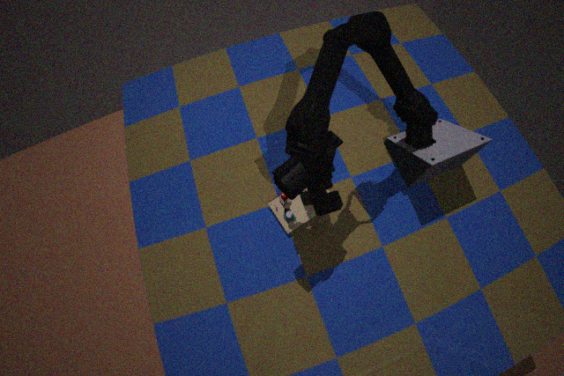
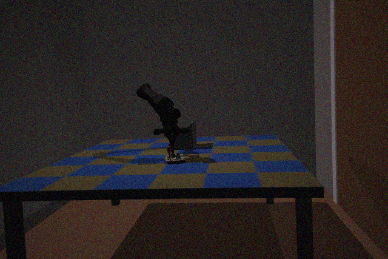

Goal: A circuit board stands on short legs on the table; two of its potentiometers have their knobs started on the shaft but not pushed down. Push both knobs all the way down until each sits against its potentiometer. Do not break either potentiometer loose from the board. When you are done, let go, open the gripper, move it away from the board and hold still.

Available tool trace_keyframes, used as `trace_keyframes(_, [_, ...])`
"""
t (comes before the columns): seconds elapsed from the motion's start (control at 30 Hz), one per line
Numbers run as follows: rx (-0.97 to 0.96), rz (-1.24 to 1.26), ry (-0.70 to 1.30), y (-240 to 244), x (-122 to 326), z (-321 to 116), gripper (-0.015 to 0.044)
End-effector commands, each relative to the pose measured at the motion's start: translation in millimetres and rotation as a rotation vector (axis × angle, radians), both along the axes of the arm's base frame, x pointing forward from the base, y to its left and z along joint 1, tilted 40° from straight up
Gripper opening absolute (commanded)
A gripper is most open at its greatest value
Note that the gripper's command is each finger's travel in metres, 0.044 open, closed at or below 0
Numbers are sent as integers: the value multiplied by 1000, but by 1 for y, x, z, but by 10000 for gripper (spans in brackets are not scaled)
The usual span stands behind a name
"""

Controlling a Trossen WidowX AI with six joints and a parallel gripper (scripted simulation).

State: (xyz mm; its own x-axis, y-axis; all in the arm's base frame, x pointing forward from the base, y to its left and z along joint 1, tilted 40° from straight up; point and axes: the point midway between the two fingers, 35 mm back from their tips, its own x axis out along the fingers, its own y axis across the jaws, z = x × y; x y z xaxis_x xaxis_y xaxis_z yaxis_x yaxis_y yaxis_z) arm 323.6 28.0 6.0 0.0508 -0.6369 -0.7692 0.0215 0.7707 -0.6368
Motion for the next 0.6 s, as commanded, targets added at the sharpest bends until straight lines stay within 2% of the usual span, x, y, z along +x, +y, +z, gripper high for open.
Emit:
trace_keyframes(0.0, [-7,-6,2,-4,1,-3,0])
trace_keyframes(0.57, [-6,-6,2,7,0,9,0])
